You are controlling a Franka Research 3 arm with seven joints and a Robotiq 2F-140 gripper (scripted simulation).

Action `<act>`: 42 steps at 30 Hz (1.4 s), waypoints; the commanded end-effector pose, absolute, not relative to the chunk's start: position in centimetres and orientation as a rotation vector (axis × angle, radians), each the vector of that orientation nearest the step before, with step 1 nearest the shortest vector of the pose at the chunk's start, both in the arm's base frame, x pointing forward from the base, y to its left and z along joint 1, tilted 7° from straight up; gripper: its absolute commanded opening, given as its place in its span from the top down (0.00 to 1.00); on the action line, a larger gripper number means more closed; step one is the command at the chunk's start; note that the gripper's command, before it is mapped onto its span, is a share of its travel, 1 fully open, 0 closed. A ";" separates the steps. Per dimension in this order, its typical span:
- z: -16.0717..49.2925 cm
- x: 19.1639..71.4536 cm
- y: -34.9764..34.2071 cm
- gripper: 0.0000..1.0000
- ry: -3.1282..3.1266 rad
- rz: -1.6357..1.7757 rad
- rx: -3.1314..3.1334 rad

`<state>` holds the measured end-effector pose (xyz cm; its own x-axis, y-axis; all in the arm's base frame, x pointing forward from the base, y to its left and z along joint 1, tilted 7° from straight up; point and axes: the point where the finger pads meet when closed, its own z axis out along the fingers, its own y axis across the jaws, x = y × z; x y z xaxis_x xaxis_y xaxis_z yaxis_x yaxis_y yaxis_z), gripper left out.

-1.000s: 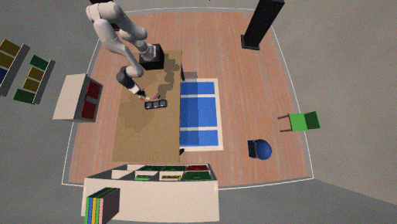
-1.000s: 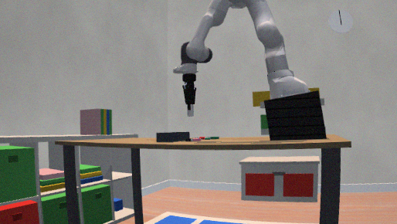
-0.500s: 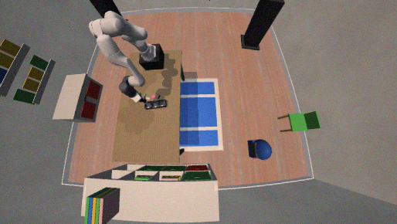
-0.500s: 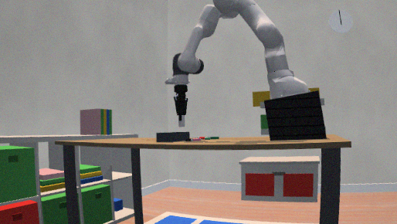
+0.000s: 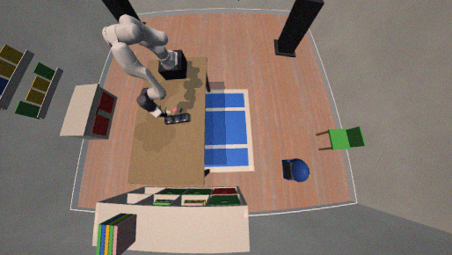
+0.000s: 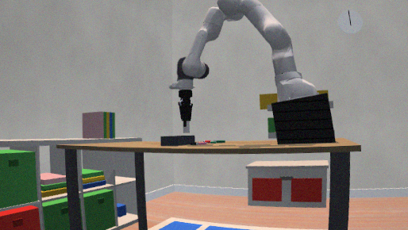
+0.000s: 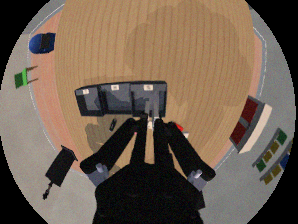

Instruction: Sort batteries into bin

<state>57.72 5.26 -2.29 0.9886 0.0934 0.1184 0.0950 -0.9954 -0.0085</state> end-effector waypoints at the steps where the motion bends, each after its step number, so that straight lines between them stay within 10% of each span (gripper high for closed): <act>1: -3.1 58.2 5.2 0.95 -0.144 -0.200 -3.119; 42: -6.6 58.6 5.3 0.95 -0.144 -0.200 -3.119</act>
